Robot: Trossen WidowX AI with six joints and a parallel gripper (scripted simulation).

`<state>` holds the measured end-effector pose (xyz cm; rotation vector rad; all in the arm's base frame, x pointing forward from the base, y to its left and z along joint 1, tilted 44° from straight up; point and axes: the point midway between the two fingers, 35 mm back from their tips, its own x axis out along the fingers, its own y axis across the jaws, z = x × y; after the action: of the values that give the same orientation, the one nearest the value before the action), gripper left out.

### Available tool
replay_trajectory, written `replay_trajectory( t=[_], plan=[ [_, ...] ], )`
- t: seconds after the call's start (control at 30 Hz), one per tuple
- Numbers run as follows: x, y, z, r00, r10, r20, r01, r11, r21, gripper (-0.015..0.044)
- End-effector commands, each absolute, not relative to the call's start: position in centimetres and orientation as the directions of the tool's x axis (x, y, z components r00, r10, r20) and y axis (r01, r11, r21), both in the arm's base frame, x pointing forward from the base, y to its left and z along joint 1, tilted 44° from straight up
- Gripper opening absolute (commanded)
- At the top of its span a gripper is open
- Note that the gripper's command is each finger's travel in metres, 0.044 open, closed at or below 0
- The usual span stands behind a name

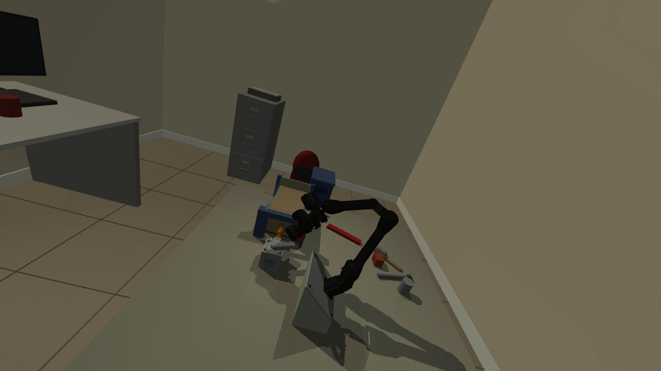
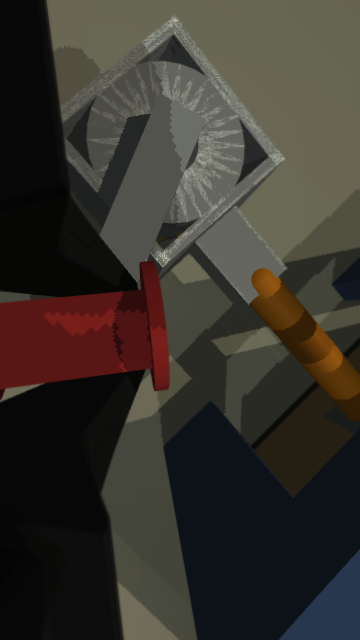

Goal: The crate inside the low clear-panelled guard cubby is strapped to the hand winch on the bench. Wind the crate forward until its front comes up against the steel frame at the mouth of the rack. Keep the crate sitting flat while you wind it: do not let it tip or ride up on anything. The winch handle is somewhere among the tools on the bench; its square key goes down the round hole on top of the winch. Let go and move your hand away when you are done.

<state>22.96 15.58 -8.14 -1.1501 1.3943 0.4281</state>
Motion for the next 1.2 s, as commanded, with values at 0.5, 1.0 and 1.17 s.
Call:
replay_trajectory(
  t=[0.5, 1.0, 1.17],
  plan=[
    [25.8, 17.0, -9.8, 0.219, -0.376, -0.9, -0.812, 0.44, -0.382, 0.0],
    [27.2, 18.5, -11.2, 0.22, -0.375, -0.9, -0.812, 0.441, -0.382, 0.0],
    [27.5, 19.0, -11.7, 0.221, -0.375, -0.901, -0.812, 0.441, -0.382, 0.0]
  ],
)
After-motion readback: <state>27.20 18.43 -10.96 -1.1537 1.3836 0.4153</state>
